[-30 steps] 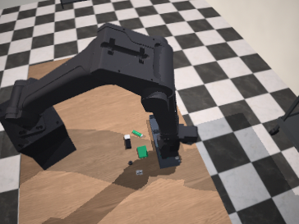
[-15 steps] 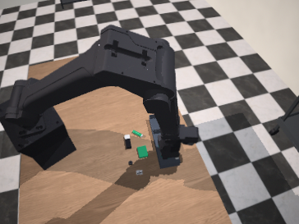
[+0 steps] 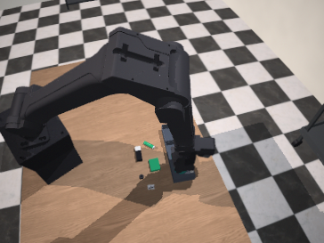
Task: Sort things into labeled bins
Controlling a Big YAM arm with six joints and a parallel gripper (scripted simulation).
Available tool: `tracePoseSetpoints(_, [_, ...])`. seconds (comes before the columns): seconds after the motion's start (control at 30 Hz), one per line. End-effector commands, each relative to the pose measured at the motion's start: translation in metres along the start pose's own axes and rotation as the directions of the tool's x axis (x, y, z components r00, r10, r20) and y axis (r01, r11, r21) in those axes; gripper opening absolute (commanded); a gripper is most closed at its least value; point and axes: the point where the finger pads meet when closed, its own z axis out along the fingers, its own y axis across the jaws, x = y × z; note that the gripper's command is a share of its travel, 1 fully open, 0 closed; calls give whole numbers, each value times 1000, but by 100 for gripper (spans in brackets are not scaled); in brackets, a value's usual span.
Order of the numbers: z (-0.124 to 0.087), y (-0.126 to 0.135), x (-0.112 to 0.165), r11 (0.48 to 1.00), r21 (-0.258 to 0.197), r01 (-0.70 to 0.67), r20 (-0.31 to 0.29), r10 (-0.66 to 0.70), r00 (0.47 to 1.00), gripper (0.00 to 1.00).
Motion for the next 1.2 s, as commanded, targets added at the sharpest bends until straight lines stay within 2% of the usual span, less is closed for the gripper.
tracePoseSetpoints(0.0, [-5, -1, -9, 1000, 2, 0, 21, 0, 1000, 29])
tracePoseSetpoints(0.27, [-5, 0, -9, 1000, 2, 0, 21, 0, 1000, 29])
tracePoseSetpoints(0.33, [-17, 3, -11, 1000, -1, 10, 27, -10, 1000, 29])
tracePoseSetpoints(0.67, [-30, 4, -10, 1000, -1, 3, 25, -3, 1000, 29])
tracePoseSetpoints(0.73, [-30, 4, -10, 1000, -1, 3, 25, -3, 1000, 29])
tracePoseSetpoints(0.77, [-16, 8, 6, 1000, -7, 12, -16, -12, 1000, 29])
tracePoseSetpoints(0.87, [-35, 2, -9, 1000, 1, -1, 23, 1, 1000, 29])
tracePoseSetpoints(1.03, [-42, 2, -9, 1000, 0, -1, 23, 1, 1000, 29])
tracePoseSetpoints(1.17, [-59, 4, -9, 1000, -1, 3, 25, -3, 1000, 29])
